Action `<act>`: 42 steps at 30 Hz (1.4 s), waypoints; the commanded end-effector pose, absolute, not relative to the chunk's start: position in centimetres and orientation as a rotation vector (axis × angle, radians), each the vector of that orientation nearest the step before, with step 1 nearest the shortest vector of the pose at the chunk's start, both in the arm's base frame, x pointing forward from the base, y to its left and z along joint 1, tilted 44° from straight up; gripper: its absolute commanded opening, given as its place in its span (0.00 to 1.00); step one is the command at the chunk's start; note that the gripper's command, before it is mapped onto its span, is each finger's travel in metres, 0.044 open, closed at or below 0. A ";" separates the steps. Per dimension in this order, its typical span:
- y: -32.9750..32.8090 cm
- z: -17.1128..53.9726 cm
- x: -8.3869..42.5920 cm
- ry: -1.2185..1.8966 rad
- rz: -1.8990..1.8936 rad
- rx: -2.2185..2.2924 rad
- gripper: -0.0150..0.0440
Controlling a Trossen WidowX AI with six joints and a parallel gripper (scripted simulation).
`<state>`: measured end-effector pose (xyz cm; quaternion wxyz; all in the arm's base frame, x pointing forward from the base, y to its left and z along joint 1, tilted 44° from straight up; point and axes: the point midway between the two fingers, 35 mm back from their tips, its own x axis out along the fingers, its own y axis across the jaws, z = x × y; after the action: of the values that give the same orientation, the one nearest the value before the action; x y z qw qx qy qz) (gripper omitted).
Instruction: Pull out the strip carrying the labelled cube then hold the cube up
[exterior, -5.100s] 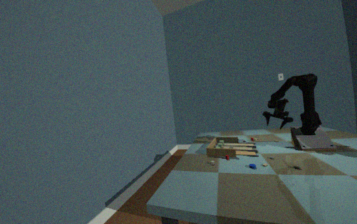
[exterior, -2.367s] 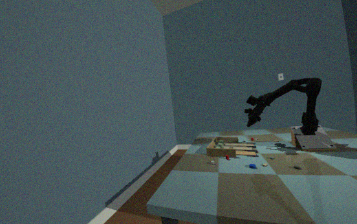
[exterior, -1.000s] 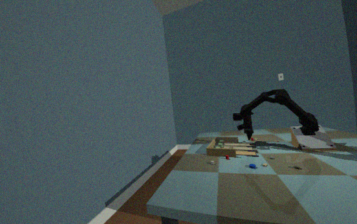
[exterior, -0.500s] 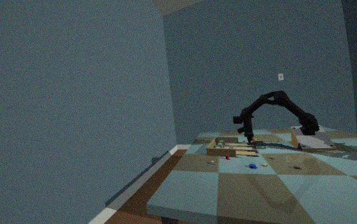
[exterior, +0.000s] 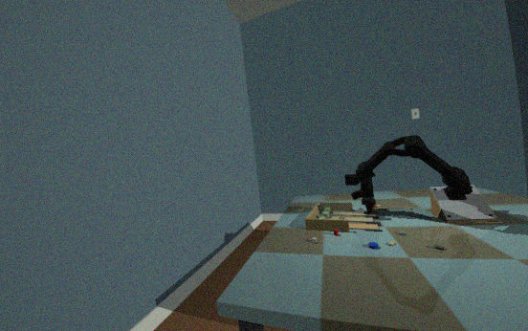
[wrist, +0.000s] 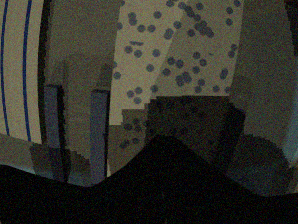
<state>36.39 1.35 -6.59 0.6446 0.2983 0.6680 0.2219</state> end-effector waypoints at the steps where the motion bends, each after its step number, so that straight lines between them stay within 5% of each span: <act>1: 1.4 -6.6 36.4 1.520 0.503 0.685 0.25; 42: 1.6 -6.9 36.5 1.520 0.503 0.685 0.25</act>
<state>36.38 1.41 -6.74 0.6444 0.3000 0.6679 0.2205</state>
